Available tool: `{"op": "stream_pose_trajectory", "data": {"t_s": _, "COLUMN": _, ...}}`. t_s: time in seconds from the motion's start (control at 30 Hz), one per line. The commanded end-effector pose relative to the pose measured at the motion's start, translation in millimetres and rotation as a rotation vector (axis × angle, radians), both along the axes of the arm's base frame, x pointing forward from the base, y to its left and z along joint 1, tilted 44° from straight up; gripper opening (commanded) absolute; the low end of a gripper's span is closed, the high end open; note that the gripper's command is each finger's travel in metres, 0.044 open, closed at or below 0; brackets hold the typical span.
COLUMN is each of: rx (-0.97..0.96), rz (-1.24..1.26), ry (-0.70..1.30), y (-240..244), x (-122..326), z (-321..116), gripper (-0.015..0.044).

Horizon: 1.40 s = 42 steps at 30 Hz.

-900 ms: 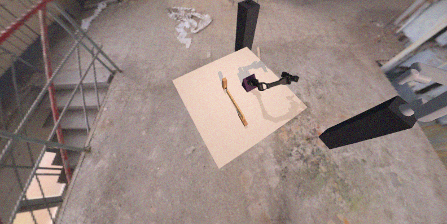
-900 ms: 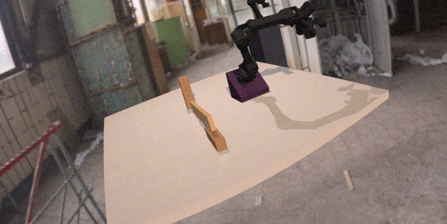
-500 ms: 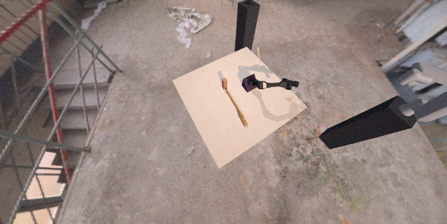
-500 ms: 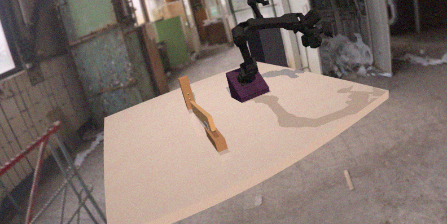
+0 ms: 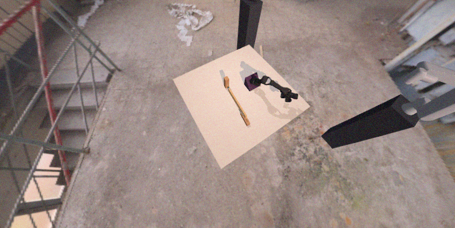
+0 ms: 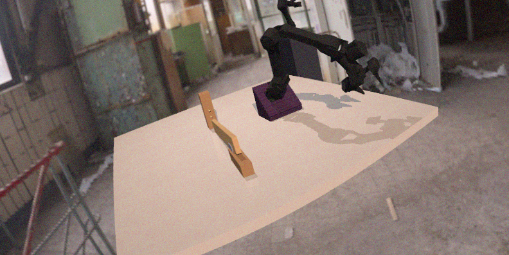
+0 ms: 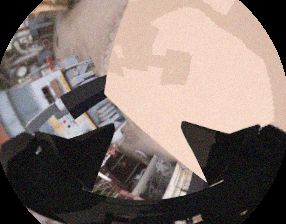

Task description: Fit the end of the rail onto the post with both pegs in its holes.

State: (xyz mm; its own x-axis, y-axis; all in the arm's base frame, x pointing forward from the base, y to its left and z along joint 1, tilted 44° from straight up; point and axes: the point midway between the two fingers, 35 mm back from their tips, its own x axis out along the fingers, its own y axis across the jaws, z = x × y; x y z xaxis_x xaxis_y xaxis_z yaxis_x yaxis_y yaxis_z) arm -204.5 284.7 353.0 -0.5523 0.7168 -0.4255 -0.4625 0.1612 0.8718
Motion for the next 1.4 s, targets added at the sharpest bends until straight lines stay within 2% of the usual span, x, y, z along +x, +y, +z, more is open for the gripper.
{"op": "stream_pose_trajectory", "data": {"t_s": 0.0, "rx": 0.062, "rz": -0.073, "ry": -0.11, "y": 29.1, "x": 43.2, "z": -4.9, "gripper": 0.044}}
{"op": "stream_pose_trajectory", "data": {"t_s": 0.33, "rx": 0.159, "rz": -0.253, "ry": -0.401, "y": 69.3, "x": 164.4, "z": -12.0, "gripper": 0.044}}
{"op": "stream_pose_trajectory", "data": {"t_s": 0.67, "rx": 0.16, "rz": -0.394, "ry": -0.683, "y": 66.9, "x": 280.3, "z": -19.2, "gripper": 0.044}}
{"op": "stream_pose_trajectory", "data": {"t_s": 0.9, "rx": 0.109, "rz": -0.477, "ry": -0.892, "y": 41.3, "x": 362.6, "z": -25.0, "gripper": 0.044}}
{"op": "stream_pose_trajectory", "data": {"t_s": 1.17, "rx": -0.026, "rz": -0.515, "ry": -1.121, "y": -11.5, "x": 450.0, "z": -41.1, "gripper": 0.044}}
{"op": "stream_pose_trajectory", "data": {"t_s": 1.37, "rx": -0.14, "rz": -0.5, "ry": -1.239, "y": -56.6, "x": 496.4, "z": -55.8, "gripper": 0.044}}
